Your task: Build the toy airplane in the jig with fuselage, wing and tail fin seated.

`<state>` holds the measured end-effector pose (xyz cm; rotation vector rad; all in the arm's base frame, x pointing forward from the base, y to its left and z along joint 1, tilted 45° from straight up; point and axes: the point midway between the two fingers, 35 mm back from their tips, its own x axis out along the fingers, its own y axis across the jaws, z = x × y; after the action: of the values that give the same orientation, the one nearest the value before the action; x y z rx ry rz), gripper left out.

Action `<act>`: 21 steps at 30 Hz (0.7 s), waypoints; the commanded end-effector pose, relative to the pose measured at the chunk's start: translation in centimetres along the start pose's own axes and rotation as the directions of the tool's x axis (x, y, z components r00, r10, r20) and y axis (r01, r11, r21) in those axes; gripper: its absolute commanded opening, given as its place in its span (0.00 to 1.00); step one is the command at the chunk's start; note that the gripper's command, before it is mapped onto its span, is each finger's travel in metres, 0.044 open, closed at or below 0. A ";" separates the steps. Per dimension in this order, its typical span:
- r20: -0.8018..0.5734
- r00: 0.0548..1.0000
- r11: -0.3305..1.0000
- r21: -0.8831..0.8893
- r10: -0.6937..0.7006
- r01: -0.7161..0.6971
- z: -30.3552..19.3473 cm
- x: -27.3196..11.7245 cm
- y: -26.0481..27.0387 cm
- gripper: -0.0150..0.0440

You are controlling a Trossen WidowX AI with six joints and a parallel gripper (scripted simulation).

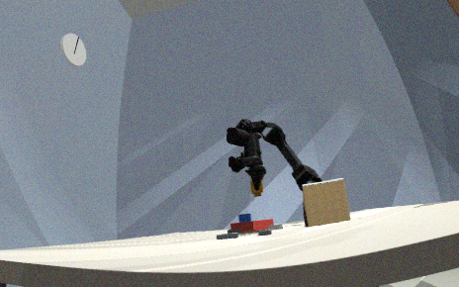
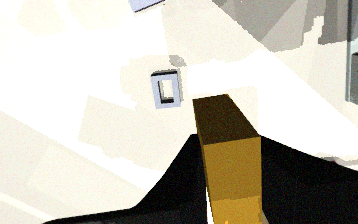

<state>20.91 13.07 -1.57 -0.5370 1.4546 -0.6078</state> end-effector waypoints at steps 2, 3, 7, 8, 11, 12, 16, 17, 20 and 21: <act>0.004 1.000 1.000 -0.018 0.003 -0.003 0.6 0.1 -1.5 0.25; 0.004 1.000 1.000 -0.021 0.004 -0.004 0.7 0.1 -1.8 0.25; 0.005 1.000 1.000 -0.030 0.009 -0.009 1.2 0.3 -3.1 0.25; 0.005 1.000 0.999 -0.032 0.010 -0.010 1.3 0.3 -3.4 0.25; 0.006 1.000 0.999 -0.038 0.013 -0.013 1.6 0.4 -4.4 0.25; 0.006 1.000 0.999 -0.040 0.014 -0.014 1.7 0.5 -4.7 0.25; 0.008 1.000 0.999 -0.048 0.016 -0.016 2.1 0.7 -6.0 0.25; 0.008 1.000 0.999 -0.050 0.017 -0.016 2.1 0.7 -6.3 0.25; 0.009 1.000 0.998 -0.056 0.018 -0.017 2.3 0.9 -7.3 0.25; 0.009 1.000 0.998 -0.058 0.018 -0.017 2.4 0.9 -7.6 0.25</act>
<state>22.87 7.56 2.47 -0.5592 1.4708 -0.5576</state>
